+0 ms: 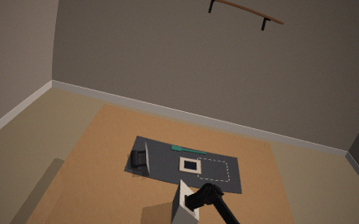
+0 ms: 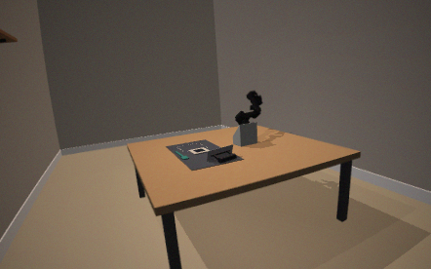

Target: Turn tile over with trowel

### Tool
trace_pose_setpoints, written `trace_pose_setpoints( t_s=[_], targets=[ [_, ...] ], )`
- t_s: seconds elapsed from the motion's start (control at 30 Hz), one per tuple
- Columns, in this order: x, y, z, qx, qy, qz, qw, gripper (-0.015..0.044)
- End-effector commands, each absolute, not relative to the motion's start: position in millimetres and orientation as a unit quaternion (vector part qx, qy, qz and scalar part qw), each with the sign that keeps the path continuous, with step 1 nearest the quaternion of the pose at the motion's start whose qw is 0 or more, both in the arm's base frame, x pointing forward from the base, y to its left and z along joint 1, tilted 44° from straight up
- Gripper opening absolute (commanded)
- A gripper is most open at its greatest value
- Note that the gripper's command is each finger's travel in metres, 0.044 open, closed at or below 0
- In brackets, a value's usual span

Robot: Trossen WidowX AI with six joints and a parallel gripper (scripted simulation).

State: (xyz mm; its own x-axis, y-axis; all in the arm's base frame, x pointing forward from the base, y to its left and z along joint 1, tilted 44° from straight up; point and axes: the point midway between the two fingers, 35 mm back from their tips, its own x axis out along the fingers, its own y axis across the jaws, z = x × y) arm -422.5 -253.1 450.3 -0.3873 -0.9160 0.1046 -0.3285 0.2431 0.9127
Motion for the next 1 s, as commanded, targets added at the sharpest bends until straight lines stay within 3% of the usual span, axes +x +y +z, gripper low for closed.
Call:
trace_pose_setpoints(
  t_s=[0.0,0.37,0.97],
  targets=[
    [-422.1,-252.3,451.5,0.435,-0.712,-0.433,0.34,0.0374],
    [-370.9,-224.1,536.3,0.346,-0.712,-0.437,0.427,0.01],
    [-205.3,-176.2,660.8,0.198,-0.637,-0.427,0.61,0.01]
  ],
)
